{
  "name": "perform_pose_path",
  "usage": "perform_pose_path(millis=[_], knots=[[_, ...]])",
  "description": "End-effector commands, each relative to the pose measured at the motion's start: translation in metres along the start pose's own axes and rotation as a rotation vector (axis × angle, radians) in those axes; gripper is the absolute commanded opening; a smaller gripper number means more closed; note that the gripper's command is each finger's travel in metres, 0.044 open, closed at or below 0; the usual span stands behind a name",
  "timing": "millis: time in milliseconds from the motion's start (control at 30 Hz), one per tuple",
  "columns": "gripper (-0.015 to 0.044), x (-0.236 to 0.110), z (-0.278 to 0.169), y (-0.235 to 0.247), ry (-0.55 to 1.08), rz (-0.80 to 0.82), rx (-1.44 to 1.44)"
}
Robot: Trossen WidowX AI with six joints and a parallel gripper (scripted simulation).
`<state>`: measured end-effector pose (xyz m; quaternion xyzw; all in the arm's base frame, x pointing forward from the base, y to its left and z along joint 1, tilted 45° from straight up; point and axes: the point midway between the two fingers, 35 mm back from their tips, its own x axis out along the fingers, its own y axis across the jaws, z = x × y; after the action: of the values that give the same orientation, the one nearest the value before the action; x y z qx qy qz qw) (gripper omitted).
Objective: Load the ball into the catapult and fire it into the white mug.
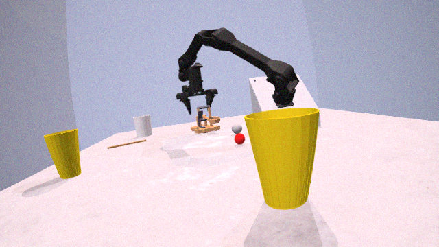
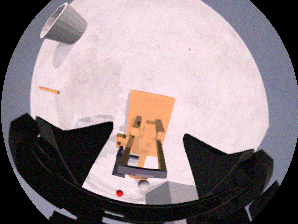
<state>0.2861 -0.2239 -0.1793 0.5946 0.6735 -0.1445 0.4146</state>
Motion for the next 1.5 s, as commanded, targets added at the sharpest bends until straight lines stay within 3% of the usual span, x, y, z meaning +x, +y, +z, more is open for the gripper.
perform_pose_path(millis=[0,900,1300,1467], knots=[[0.044,0.009,-0.001,0.001,0.005,0.004,0.005],[0.044,0.049,-0.003,0.001,0.007,0.005,0.005],[0.0125,0.045,-0.002,0.001,0.004,0.0,-0.002],[0.0092,0.045,-0.002,0.001,0.004,0.0,-0.002]])
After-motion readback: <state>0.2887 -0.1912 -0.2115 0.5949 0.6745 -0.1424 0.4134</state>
